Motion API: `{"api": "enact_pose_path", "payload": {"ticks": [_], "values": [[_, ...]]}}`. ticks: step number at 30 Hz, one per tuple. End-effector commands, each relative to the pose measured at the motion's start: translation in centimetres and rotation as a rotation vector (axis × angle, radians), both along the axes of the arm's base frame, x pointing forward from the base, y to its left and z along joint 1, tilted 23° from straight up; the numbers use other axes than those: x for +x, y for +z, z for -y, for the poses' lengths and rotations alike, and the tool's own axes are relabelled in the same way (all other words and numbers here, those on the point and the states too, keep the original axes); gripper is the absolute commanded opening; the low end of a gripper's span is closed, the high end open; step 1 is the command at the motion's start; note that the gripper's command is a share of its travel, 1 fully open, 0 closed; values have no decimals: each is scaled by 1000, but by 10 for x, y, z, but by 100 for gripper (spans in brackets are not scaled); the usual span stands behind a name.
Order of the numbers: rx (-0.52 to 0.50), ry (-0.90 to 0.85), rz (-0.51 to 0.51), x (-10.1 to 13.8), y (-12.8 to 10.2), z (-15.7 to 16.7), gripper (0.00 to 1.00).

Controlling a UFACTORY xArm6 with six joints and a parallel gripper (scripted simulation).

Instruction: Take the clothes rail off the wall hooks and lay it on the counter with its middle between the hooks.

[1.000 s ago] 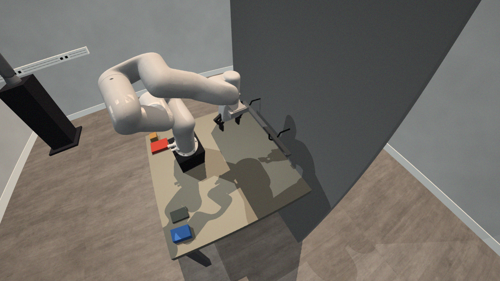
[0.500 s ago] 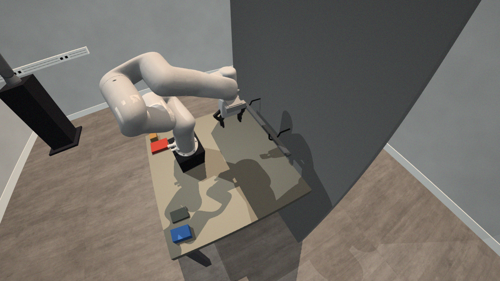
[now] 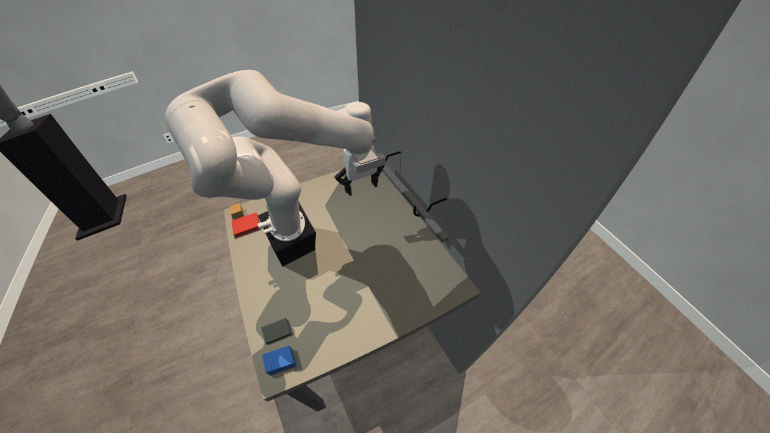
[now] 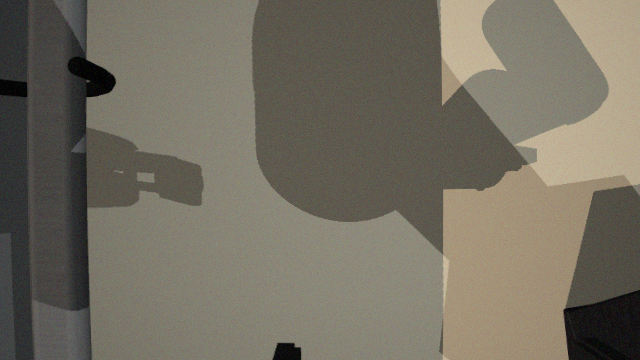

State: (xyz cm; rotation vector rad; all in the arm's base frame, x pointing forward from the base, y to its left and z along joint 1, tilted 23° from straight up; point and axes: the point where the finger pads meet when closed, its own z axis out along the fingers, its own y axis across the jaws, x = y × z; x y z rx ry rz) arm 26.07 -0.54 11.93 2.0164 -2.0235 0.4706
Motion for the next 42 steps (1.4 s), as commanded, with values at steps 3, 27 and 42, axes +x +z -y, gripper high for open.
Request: {"api": "enact_pose_path", "payload": {"ticks": [3, 27, 42], "values": [[1, 0, 3, 13, -1, 0, 100], [1, 0, 3, 46, -5, 3, 100], [1, 0, 3, 68, -8, 4, 100]]}}
